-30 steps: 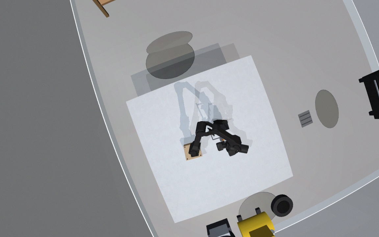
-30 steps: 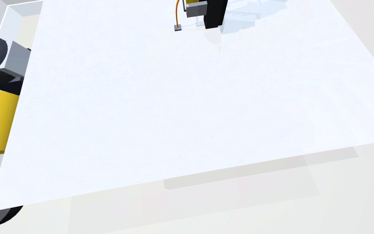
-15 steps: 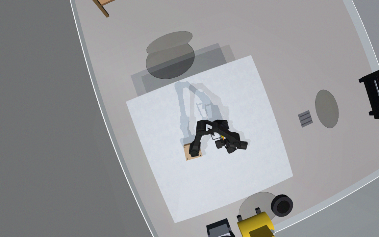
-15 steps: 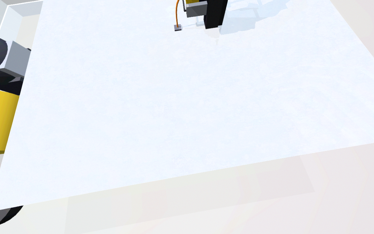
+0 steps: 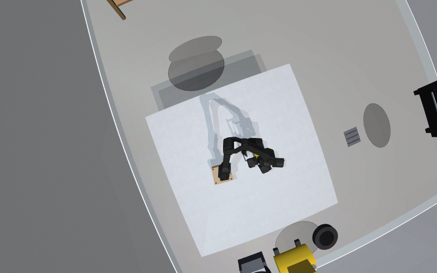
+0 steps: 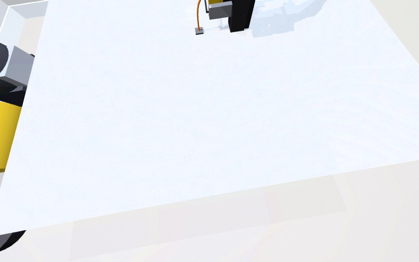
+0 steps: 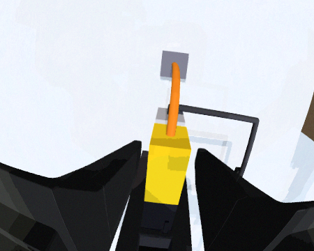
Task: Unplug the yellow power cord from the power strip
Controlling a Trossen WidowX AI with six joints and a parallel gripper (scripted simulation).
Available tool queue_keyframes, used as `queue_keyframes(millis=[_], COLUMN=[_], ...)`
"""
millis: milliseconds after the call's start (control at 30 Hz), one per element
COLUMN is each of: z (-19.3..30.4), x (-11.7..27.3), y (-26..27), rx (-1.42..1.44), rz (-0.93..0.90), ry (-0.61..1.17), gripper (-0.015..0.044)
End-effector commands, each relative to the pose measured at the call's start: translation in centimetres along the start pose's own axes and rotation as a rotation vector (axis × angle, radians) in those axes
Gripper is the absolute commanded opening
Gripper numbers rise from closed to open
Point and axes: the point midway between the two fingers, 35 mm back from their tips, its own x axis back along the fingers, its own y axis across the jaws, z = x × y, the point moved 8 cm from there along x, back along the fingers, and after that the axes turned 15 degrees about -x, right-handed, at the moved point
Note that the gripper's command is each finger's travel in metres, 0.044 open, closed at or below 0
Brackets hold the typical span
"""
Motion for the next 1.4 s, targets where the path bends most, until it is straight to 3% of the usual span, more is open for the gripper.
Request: queue_keyframes(millis=[0, 533, 667, 933, 1367], z=[0.7, 0.8, 0.8, 0.8, -0.8], x=[0.2, -1.0, -0.8, -0.8, -0.8], y=[-0.3, -0.3, -0.3, -0.3, 0.3], rx=[0.0, 0.0, 0.003, 0.003, 0.002], rz=[-0.005, -0.005, -0.003, -0.003, -0.004], ry=[0.003, 0.003, 0.001, 0.001, -0.002], gripper=[0.016, 0.016, 0.0055, 0.0002, 0.0])
